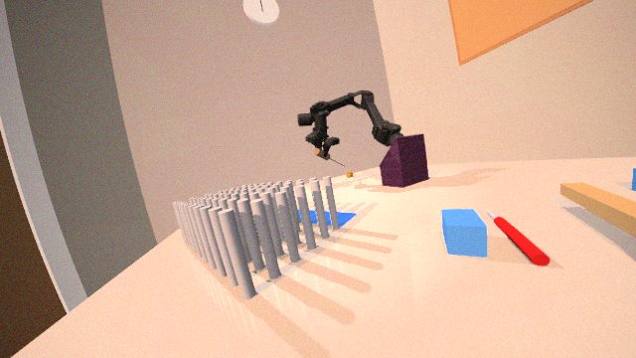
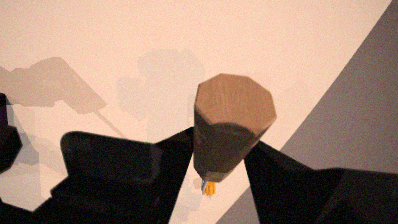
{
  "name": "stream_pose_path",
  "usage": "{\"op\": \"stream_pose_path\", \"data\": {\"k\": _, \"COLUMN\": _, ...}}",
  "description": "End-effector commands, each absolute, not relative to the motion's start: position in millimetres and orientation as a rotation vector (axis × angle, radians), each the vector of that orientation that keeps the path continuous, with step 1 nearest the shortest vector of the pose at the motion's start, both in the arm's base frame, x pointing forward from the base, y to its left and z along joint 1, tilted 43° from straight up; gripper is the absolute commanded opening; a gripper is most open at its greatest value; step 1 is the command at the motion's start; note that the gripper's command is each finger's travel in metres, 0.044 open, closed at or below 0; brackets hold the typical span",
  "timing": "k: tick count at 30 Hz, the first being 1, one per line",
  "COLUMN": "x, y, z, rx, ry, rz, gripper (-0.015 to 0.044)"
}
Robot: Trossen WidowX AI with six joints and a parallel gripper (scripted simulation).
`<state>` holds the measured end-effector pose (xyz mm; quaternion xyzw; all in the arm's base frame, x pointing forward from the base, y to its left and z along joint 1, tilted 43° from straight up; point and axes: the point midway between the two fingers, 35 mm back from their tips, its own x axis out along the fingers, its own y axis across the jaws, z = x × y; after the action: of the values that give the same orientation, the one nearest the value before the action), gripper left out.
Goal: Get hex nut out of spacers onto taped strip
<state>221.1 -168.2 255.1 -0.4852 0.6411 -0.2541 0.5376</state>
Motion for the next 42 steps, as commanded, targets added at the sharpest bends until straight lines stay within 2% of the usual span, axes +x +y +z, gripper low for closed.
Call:
{"op": "stream_pose_path", "data": {"k": 1, "x": 216.0, "y": -173.3, "z": 262.2, "rx": -1.262, "ry": 1.612, "rz": -0.554, "gripper": 0.0000}}
{"op": "stream_pose_path", "data": {"k": 23, "x": 190.2, "y": -191.7, "z": 291.1, "rx": -1.753, "ry": 2.105, "rz": -0.097, "gripper": 0.0000}}
{"op": "stream_pose_path", "data": {"k": 42, "x": 192.1, "y": -195.5, "z": 286.7, "rx": -1.757, "ry": 2.121, "rz": -0.074, "gripper": 0.0000}}
